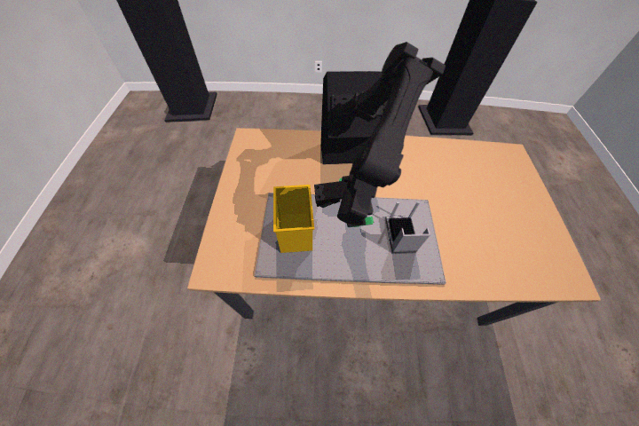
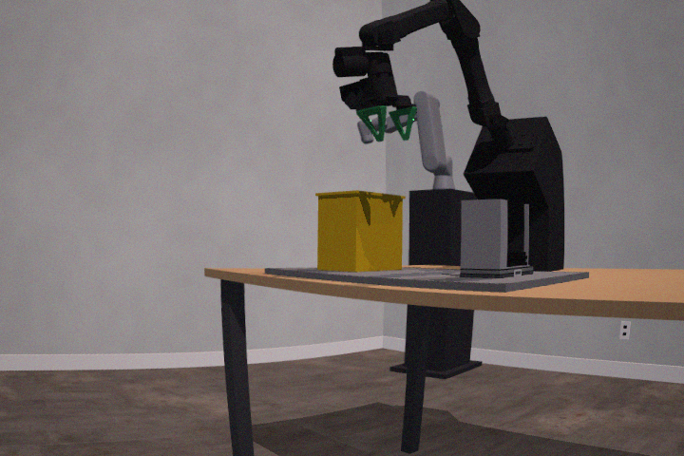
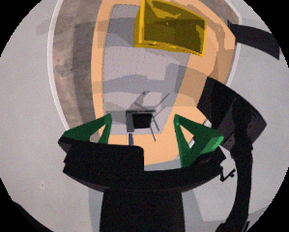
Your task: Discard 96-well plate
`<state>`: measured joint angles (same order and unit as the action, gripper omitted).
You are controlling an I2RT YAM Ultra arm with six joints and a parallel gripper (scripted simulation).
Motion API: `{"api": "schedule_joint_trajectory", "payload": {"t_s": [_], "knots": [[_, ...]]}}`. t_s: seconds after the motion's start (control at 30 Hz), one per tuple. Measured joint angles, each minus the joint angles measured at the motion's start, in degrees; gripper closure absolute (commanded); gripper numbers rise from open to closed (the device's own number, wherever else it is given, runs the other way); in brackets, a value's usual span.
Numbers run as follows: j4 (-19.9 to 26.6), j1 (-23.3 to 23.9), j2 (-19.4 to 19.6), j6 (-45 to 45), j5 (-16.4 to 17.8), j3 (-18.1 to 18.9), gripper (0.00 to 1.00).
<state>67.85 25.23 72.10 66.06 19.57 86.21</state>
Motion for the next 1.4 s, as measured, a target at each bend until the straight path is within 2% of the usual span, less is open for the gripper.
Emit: {"api": "schedule_joint_trajectory", "payload": {"t_s": [0.27, 0.4, 0.8, 1.0, 1.4], "knots": [[-4.4, -10.6, 0.0, -6.3, -7.3, -3.8, 0.0], [-6.1, -13.4, 0.0, -8.7, -10.3, -4.8, 0.0], [-13.0, -28.7, 0.0, -17.4, -20.7, -10.8, 0.0], [-15.7, -33.5, 0.0, -20.2, -24.9, -12.5, 0.0], [-22.4, -48.0, 0.0, -27.5, -34.5, -18.2, 0.0]]}}
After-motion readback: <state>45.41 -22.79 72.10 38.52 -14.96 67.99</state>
